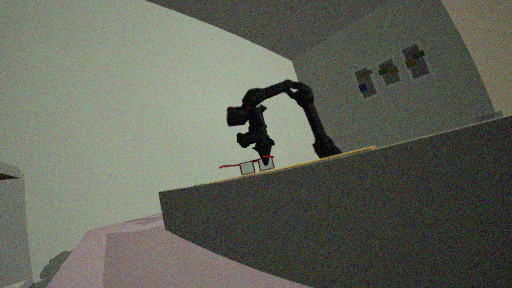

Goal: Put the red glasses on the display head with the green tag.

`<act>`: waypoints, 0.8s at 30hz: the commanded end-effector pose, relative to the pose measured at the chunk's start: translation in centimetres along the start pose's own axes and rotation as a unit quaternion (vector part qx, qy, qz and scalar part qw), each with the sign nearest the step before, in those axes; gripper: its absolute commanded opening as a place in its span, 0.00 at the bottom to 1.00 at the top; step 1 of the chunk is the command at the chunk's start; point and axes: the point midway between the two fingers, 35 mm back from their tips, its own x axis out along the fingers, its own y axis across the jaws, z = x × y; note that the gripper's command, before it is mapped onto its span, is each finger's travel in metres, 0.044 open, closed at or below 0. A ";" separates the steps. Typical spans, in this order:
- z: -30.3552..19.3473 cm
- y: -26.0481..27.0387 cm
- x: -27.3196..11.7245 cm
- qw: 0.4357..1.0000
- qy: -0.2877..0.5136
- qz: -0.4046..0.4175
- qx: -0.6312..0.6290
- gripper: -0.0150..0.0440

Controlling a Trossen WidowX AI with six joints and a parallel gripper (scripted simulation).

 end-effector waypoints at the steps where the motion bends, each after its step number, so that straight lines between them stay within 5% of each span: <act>1: -2.2 1.2 -0.1 0.999 0.000 0.003 -0.035 0.25; 24: -13.7 4.7 0.3 0.972 0.004 0.005 -0.234 0.25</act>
